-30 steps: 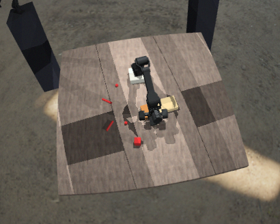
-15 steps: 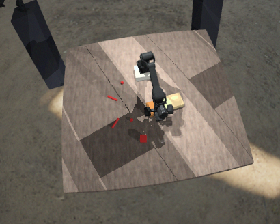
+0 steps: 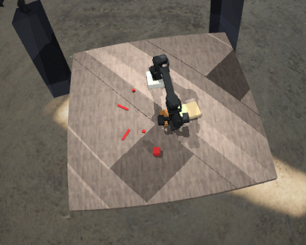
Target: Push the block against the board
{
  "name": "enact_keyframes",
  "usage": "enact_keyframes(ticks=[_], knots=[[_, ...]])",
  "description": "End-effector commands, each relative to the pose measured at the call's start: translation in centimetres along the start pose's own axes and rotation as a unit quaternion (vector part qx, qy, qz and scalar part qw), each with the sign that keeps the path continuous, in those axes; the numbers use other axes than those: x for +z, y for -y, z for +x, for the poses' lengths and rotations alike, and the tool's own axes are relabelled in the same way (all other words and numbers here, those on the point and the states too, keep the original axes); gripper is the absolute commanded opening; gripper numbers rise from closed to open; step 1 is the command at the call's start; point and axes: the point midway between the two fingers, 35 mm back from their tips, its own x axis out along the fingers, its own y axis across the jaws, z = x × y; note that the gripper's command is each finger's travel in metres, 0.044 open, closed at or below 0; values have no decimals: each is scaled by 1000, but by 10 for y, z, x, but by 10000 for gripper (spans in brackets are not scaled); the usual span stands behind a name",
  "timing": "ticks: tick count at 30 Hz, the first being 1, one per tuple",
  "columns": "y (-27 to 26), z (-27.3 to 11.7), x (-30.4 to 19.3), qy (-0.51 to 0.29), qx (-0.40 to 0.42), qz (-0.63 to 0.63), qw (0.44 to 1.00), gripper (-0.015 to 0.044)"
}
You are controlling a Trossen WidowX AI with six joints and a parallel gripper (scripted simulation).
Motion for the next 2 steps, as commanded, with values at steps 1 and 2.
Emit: enact_keyframes(ticks=[1,2], knots=[[0,1,3,-2,0,2,1000,0],[0,1,5,-2,0,2,1000,0]])
